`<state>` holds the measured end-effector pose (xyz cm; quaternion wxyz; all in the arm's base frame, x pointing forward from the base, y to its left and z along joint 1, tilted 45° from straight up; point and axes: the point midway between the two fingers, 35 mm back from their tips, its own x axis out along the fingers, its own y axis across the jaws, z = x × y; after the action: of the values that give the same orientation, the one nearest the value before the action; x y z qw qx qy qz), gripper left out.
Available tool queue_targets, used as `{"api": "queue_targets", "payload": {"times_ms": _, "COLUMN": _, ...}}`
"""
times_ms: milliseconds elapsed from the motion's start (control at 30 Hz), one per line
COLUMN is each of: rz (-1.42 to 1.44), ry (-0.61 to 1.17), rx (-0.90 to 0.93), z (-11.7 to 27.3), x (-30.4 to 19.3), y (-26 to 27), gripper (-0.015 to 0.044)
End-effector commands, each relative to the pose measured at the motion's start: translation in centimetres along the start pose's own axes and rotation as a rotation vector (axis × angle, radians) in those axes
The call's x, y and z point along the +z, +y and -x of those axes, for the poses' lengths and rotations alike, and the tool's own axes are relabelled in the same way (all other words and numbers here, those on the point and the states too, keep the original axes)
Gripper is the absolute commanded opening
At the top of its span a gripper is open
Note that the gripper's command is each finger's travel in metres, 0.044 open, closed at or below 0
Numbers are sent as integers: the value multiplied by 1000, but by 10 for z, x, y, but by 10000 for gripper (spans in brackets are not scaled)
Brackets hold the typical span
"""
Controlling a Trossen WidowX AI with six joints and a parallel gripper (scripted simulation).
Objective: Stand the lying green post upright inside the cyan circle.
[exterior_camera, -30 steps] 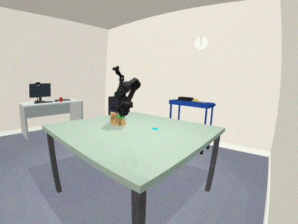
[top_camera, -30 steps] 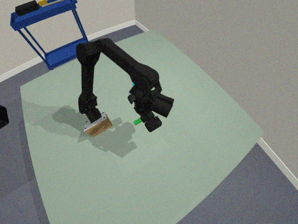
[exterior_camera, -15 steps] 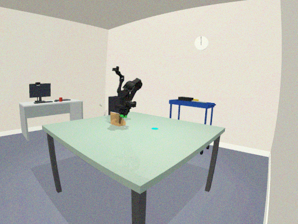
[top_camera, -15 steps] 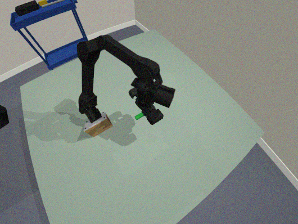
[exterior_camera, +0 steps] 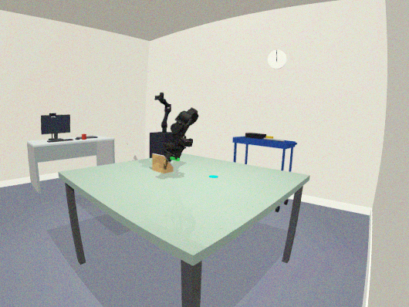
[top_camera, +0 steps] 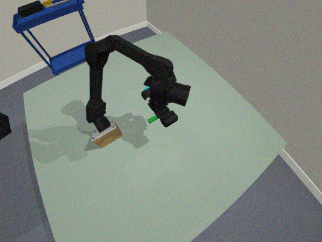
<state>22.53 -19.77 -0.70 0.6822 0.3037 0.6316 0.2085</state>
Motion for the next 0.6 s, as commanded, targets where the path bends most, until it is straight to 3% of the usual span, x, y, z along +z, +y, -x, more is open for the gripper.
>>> {"api": "queue_targets", "payload": {"times_ms": 0, "rz": -6, "ry": -1, "rx": -3, "z": 2, "x": 6, "y": 6, "gripper": 23}}
{"api": "queue_targets", "payload": {"times_ms": 567, "rz": -43, "ry": -4, "rx": -10, "z": 7, "x": 26, "y": 33, "gripper": 23}}
